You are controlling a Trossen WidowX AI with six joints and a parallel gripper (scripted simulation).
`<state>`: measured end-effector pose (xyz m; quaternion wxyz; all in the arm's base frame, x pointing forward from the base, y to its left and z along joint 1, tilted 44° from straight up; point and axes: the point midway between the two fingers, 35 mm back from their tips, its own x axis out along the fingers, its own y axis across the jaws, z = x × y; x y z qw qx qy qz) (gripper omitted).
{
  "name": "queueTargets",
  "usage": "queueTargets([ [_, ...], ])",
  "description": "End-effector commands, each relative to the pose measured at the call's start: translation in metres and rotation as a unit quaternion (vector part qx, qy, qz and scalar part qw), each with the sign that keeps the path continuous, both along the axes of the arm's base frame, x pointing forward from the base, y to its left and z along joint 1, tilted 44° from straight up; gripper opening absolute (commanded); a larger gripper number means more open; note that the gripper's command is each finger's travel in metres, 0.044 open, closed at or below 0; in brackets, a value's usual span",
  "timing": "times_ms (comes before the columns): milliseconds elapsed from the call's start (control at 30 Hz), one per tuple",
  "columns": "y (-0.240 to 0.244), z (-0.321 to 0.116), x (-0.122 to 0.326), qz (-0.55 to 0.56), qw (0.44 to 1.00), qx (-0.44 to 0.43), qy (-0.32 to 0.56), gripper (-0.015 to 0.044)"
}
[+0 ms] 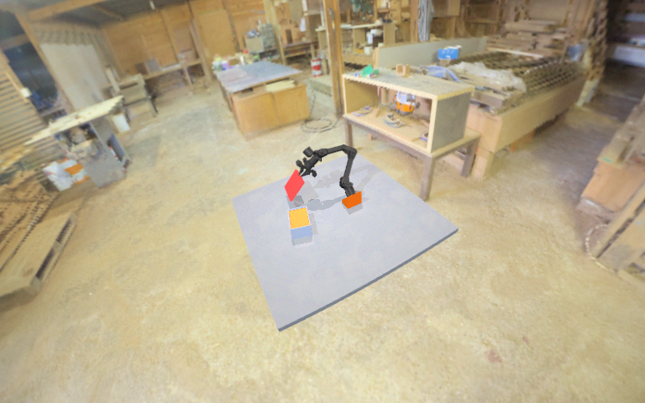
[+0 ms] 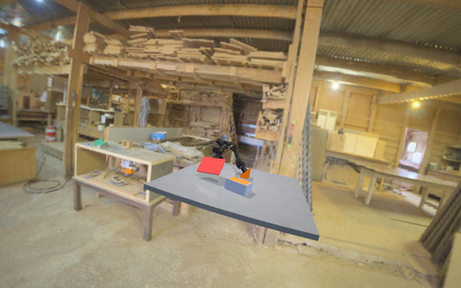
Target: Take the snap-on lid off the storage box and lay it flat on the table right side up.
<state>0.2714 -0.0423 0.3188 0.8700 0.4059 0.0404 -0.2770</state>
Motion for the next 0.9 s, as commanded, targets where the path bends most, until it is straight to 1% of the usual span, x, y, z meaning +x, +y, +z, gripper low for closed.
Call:
queueTargets([
  [0, 0.000, -0.001, 0.000, 0.006, 1.000, 0.000, -0.004, 0.0000],
  [867, -0.014, -0.015, 0.003, 0.006, 1.000, 0.000, -0.005, 0.0000],
])
